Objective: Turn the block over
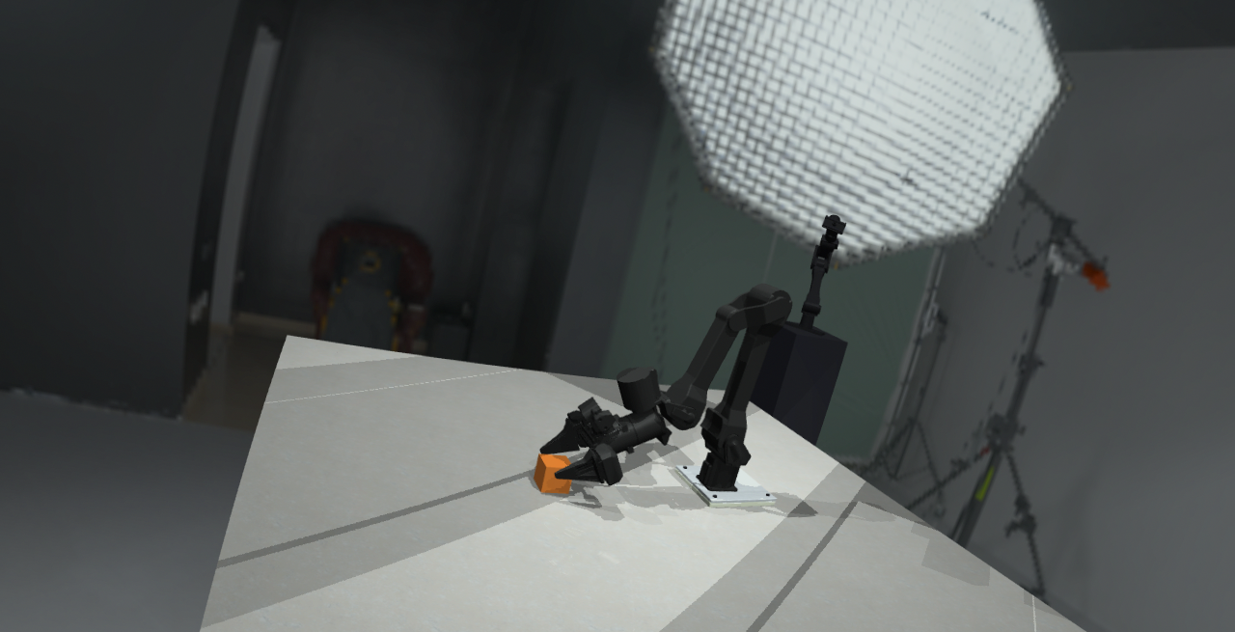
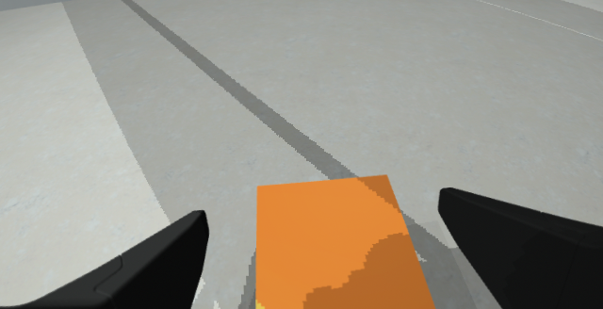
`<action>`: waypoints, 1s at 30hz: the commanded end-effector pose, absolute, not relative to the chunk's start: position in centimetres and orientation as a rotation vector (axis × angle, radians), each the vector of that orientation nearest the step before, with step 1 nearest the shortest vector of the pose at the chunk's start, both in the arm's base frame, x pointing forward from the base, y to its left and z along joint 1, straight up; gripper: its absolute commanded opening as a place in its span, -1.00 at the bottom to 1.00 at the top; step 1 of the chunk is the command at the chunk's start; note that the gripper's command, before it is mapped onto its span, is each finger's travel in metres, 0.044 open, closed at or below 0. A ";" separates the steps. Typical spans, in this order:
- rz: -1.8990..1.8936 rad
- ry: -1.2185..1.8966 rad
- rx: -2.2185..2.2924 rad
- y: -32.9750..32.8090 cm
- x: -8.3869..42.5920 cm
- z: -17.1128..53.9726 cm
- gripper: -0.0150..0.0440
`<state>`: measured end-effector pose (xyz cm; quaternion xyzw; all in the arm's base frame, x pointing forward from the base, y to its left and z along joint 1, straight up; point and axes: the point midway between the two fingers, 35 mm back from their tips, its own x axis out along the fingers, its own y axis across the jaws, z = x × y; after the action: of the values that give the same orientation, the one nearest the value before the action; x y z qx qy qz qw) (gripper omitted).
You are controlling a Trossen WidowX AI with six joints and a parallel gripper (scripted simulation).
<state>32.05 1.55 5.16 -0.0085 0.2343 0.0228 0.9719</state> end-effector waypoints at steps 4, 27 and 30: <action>0.052 0.473 -0.021 1.6 32.0 5.1 1.00; 0.046 1.023 -0.036 1.5 29.9 12.1 1.00; 0.046 1.023 -0.036 1.5 29.9 12.1 1.00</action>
<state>31.96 1.60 7.41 -0.0140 0.4246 0.0225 0.9050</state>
